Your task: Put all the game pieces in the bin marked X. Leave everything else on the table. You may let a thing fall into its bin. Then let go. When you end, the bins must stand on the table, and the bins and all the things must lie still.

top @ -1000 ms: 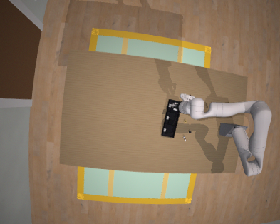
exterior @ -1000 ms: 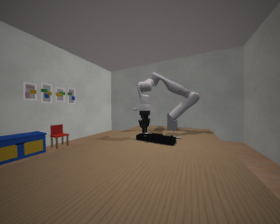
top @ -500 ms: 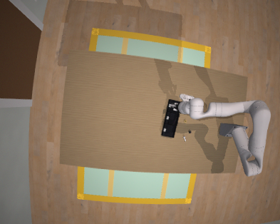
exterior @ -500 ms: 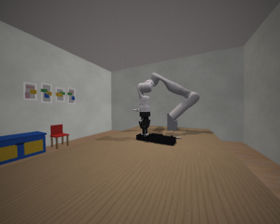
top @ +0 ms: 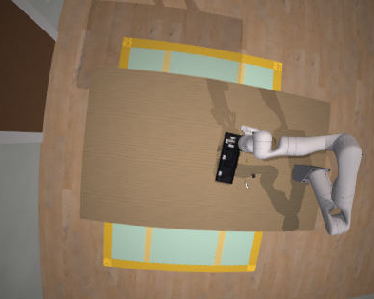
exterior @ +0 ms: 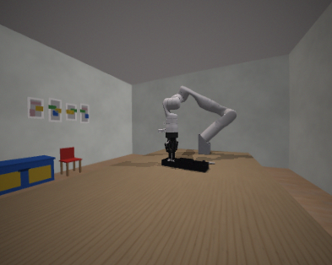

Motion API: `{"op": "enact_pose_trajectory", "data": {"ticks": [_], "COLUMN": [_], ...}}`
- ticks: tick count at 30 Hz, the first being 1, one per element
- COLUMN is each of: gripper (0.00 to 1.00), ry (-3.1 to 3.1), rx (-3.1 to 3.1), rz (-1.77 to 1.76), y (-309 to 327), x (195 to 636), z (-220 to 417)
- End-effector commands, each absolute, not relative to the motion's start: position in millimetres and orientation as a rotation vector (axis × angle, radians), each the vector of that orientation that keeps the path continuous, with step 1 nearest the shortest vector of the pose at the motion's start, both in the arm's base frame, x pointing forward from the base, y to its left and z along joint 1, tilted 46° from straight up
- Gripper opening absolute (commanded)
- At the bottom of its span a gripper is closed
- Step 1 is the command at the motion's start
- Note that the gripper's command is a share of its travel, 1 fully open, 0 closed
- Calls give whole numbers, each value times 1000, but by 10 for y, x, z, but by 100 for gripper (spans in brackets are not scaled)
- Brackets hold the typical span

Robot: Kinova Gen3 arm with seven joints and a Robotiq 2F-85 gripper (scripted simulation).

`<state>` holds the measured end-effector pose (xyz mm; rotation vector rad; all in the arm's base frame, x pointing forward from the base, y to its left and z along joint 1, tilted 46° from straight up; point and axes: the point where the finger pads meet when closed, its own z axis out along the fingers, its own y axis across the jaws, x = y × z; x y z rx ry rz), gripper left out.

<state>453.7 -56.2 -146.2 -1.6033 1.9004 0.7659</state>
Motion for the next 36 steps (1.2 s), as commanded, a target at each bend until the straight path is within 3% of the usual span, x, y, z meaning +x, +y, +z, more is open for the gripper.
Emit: {"op": "enact_pose_trajectory", "data": {"ticks": [1, 18, 19, 36], "gripper": [32, 32, 100, 100], "ry": [1902, 1902, 1902, 1902], "rx": [-1603, -1603, -1603, -1603], "rz": [763, 763, 763, 763], "y": [-574, -778, -806, -1236], "x": [4542, 4530, 4528, 4504], "z": [-1457, -1262, -1234, -815]}}
